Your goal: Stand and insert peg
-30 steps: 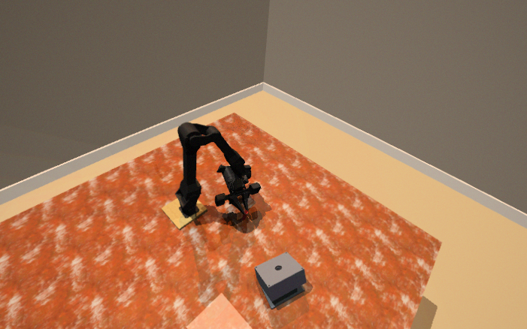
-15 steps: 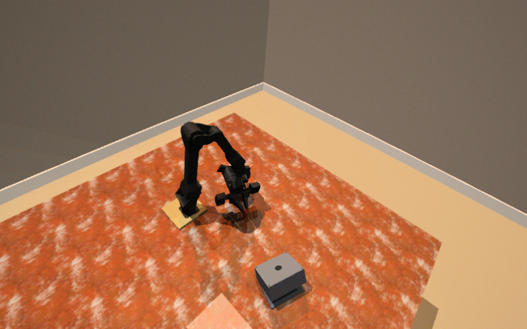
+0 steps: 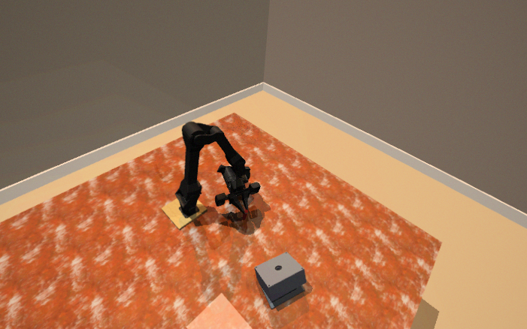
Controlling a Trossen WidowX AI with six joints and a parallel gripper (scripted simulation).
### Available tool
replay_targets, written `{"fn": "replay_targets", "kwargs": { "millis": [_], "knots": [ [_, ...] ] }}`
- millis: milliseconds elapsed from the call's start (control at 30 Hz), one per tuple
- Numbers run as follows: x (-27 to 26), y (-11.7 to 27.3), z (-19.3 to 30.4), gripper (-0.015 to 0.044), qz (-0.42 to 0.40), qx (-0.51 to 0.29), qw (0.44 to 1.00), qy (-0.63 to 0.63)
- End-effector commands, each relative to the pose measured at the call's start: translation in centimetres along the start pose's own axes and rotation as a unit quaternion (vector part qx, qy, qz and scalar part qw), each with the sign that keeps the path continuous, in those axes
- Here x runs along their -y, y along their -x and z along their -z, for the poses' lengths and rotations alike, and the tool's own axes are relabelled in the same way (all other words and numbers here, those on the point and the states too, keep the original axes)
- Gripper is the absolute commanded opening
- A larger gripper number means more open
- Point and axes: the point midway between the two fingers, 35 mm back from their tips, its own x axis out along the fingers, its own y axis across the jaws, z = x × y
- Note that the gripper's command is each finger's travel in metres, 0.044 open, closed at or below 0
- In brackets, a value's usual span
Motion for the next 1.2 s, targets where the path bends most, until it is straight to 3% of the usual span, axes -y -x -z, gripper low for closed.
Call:
{"fn": "replay_targets", "kwargs": {
  "millis": [0,1167],
  "knots": [
    [0.0,0.11,0.05,0.0049,0.0,0.0,1.0,0.0],
    [-0.11,0.87,0.5,0.0049,-0.009,0.011,1.0,0.001]
  ]
}}
